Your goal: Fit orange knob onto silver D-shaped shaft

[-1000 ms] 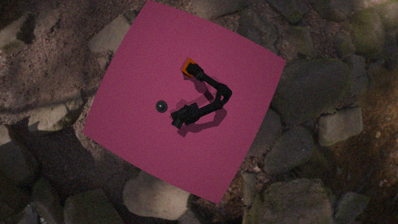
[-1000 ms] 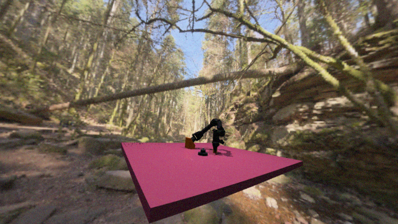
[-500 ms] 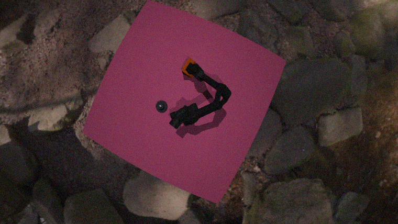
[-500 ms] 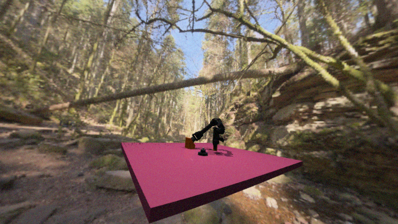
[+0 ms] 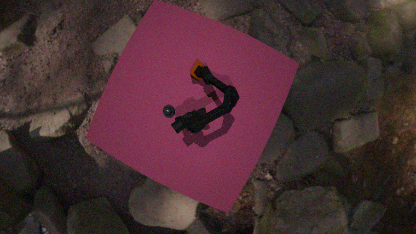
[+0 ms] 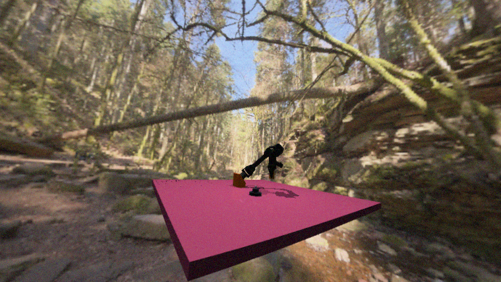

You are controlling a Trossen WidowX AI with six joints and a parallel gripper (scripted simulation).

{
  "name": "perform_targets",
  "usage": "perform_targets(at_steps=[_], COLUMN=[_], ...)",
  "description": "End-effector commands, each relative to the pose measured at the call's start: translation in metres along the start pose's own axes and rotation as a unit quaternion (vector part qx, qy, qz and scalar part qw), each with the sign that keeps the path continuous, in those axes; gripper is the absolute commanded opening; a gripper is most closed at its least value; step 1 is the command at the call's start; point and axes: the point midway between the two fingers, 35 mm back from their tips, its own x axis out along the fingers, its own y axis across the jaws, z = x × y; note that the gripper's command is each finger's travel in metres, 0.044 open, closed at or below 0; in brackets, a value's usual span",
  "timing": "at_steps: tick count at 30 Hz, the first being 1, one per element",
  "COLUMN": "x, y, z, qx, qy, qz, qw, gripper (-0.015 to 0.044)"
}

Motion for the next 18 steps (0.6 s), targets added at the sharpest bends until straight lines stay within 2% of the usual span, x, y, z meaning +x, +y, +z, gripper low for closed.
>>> perform_targets(at_steps=[1,9,18], x=[-0.024,-0.032,-0.044], y=[0.003,0.005,0.010], z=[-0.001,-0.002,-0.004], qx=[0.005,0.007,0.008], qy=[-0.004,-0.006,-0.004], qz=[-0.003,-0.009,-0.081], qw=[1.000,1.000,0.997], gripper=[0.0000,0.0000,0.0000])
